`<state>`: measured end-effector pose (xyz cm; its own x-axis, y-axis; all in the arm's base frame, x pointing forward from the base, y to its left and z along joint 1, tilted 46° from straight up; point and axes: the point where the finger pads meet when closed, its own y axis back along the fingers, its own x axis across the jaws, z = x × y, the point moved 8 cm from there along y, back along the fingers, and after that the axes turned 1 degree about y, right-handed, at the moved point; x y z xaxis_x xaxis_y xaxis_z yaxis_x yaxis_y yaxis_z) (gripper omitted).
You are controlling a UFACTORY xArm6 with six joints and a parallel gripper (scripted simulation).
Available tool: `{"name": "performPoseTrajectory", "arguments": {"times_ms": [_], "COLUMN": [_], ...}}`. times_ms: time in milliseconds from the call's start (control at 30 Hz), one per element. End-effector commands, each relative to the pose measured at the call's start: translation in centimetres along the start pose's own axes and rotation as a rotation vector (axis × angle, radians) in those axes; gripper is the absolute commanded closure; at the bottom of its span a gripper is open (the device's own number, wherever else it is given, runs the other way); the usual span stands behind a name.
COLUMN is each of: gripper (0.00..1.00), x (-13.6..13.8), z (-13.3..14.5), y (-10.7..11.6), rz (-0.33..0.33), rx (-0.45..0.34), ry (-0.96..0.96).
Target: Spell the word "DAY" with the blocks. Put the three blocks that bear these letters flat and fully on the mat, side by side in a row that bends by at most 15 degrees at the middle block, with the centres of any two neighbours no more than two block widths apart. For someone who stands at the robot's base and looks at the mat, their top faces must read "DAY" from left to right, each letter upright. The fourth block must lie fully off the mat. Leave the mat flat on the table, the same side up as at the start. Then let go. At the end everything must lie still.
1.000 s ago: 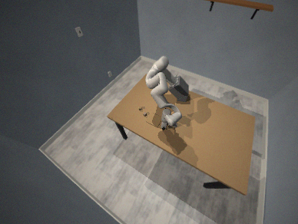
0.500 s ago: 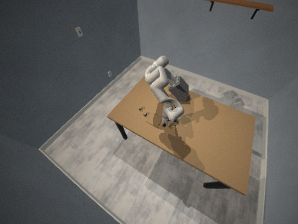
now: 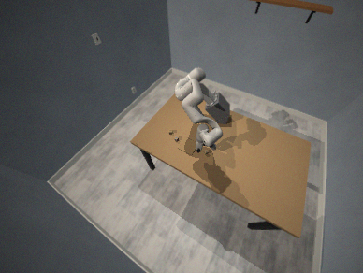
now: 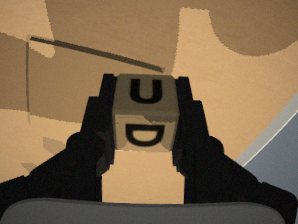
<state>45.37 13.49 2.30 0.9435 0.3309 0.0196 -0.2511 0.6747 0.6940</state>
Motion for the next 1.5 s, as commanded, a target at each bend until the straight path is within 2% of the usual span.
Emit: {"name": "performPoseTrajectory", "arguments": {"times_ms": [0, 300, 900, 1033, 1233, 1300, 1467], "gripper": [0.73, 0.73, 0.73, 0.73, 0.73, 0.73, 0.73], "x": [-2.2, -5.3, -5.4, -5.4, -5.4, -5.4, -5.4], "z": [2.7, 5.6, 5.6, 5.6, 5.6, 5.6, 5.6], "y": [0.4, 0.5, 0.2, -0.8, -3.4, -3.4, -5.9], "rz": [0.017, 0.014, 0.015, 0.016, 0.016, 0.016, 0.016], "rx": [0.003, 0.008, 0.008, 0.007, 0.007, 0.007, 0.007], "ry": [-0.140, -0.289, -0.291, -0.292, -0.292, -0.292, -0.292]}}
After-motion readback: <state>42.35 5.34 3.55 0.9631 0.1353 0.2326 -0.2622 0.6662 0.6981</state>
